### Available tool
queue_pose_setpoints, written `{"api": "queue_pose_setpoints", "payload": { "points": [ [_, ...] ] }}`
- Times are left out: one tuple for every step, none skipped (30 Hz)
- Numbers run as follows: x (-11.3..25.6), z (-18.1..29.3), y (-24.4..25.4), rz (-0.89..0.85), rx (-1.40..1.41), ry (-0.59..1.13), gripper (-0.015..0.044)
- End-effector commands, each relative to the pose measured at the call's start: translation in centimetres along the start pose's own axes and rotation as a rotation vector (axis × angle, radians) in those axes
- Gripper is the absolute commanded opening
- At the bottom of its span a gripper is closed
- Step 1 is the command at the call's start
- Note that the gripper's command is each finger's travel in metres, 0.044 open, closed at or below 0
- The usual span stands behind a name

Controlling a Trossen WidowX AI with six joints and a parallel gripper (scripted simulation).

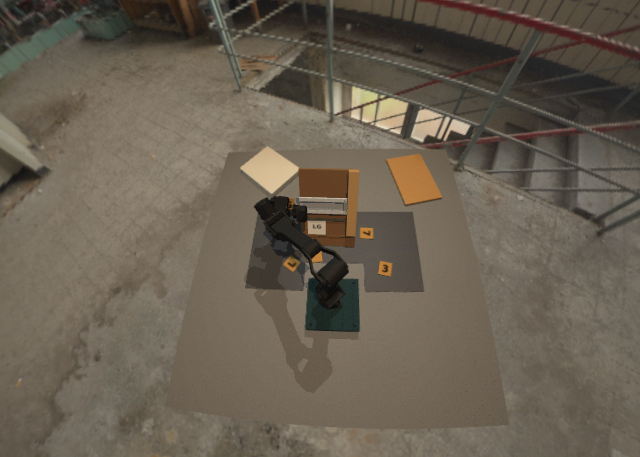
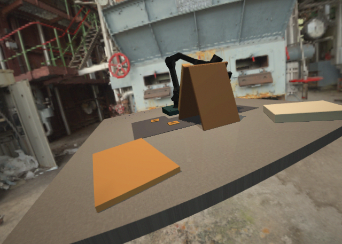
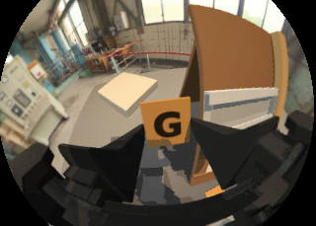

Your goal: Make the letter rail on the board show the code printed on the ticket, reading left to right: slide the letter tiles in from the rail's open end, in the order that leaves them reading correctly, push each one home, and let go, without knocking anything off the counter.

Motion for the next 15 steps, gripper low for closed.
{"api": "queue_pose_setpoints", "payload": {
  "points": [
    [0.01,0.1,-0.27,-0.003,0.003,0.001,0.0],
    [0.01,0.11,-0.32,-0.003,0.003,0.001,0.0],
    [0.0,0.12,-0.37,-0.002,0.003,0.001,0.0],
    [0.0,0.13,-0.42,-0.002,0.004,0.001,0.0],
    [0.0,0.14,-0.47,-0.002,0.004,0.001,0.0],
    [0.0,0.14,-0.52,-0.002,0.004,0.001,0.0],
    [0.0,0.15,-0.57,-0.002,0.004,0.001,0.0],
    [0.0,0.16,-0.61,-0.002,0.004,0.001,0.0],
    [0.0,0.17,-0.66,-0.002,0.004,0.001,0.0],
    [0.0,0.18,-0.71,-0.002,0.004,0.001,0.0],
    [0.0,0.19,-0.76,-0.002,0.004,0.001,0.0],
    [0.0,0.19,-0.81,-0.002,0.004,0.001,0.0],
    [-0.01,0.2,-0.86,-0.002,0.004,0.001,0.0],
    [-0.01,0.21,-0.91,-0.002,0.004,0.001,0.0],
    [-0.01,0.22,-0.96,-0.002,0.004,0.001,0.0]
  ]
}}
Point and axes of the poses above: the point midway between the two fingers, 35 mm back from their tips, its own x axis back along the fingers, its own y axis across the jaws, z = x × y, the point moved 10 cm from there along x, back along the fingers, and after that the axes turned 9 degrees about x, right-handed, at the moved point
